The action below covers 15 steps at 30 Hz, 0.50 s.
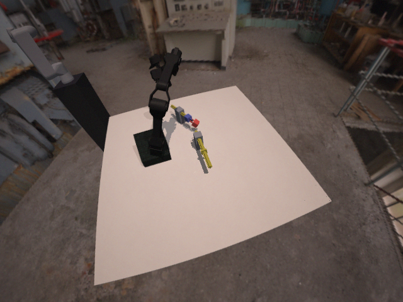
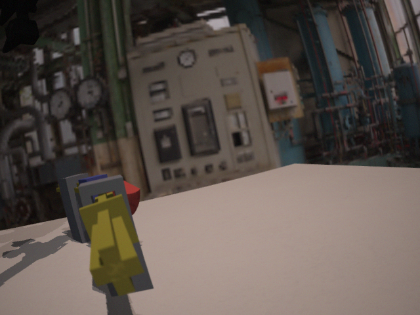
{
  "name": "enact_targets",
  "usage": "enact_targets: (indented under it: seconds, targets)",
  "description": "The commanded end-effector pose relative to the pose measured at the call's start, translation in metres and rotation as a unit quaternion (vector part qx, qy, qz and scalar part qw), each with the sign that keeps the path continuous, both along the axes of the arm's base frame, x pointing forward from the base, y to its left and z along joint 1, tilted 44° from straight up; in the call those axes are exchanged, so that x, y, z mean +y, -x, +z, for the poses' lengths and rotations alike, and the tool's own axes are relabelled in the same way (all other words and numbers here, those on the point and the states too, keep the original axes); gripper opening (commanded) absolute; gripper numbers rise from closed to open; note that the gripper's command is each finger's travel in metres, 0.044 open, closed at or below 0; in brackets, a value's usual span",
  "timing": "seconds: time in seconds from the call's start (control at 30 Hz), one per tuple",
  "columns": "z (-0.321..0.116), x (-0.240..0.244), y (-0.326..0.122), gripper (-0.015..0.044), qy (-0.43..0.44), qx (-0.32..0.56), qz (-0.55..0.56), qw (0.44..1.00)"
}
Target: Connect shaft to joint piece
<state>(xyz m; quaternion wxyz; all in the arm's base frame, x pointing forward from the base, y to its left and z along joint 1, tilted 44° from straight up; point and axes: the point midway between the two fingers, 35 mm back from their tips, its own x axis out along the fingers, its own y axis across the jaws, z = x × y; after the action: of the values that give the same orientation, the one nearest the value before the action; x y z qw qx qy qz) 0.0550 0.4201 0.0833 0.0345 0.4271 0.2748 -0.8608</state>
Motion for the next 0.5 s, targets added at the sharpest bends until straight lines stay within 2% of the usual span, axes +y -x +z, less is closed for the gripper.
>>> enact_targets:
  seconds: [0.0, 0.1, 0.27, 0.47]
  targets:
    - [0.000, 0.000, 0.000, 0.0426, 0.000, 0.000, 0.000, 1.000]
    - [-0.003, -0.003, -0.012, 0.0440, 0.002, -0.007, -0.004, 1.000]
    - [-0.021, -0.033, -0.094, 0.0440, 0.021, -0.053, -0.028, 0.998]
    - [-0.035, -0.072, -0.158, 0.0440, 0.045, -0.073, -0.069, 0.994]
